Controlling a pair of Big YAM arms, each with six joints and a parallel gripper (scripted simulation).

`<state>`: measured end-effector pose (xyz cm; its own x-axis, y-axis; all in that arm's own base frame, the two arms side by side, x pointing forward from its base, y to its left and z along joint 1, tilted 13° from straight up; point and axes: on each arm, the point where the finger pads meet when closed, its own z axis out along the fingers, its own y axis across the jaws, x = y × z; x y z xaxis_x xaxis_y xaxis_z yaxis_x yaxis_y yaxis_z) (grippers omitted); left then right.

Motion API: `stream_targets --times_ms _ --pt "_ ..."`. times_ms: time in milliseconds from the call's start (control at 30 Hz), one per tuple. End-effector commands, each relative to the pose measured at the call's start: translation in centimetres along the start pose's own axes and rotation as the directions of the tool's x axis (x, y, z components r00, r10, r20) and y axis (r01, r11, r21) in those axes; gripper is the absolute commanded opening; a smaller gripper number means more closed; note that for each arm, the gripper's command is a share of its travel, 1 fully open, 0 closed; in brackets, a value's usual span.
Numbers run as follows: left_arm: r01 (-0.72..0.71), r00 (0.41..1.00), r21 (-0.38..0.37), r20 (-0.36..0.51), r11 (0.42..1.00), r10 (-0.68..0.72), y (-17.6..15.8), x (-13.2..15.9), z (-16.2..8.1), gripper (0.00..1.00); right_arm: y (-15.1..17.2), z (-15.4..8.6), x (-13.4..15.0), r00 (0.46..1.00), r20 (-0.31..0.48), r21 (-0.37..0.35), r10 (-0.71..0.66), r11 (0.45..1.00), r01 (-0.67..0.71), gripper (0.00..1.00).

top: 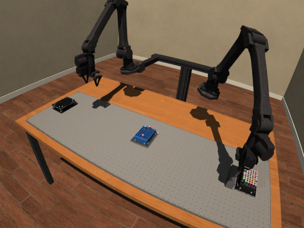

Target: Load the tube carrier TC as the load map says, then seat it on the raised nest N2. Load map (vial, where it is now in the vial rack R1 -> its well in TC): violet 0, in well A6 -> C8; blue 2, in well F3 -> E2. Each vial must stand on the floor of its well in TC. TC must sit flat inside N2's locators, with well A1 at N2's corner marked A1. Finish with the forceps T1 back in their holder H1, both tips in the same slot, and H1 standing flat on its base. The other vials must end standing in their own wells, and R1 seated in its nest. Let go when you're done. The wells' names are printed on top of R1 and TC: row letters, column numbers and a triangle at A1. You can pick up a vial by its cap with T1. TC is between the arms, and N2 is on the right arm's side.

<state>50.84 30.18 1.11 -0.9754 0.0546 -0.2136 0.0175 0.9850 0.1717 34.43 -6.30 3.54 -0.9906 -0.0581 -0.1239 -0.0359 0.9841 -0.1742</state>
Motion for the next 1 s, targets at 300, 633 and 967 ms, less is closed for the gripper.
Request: stream_targets --times_ms 300,633,967 --pt "-0.001 1.0 -0.009 0.016 1.0 0.001 0.8 -0.5 0.8 0.07 -1.0 -1.9 -3.3 0.997 0.078 0.014 0.031 0.999 -0.032 1.0" --pt "-0.002 1.0 0.001 0.001 1.0 0.002 0.2 0.3 1.5 0.07 -1.0 -1.9 -3.3 0.997 0.078 0.014 0.031 0.999 -0.032 1.0" --pt "-0.001 1.0 0.002 0.0 1.0 0.001 0.2 0.5 1.8 0.07 -1.0 -1.9 -3.3 0.997 0.078 0.014 0.031 0.999 -0.032 1.0"
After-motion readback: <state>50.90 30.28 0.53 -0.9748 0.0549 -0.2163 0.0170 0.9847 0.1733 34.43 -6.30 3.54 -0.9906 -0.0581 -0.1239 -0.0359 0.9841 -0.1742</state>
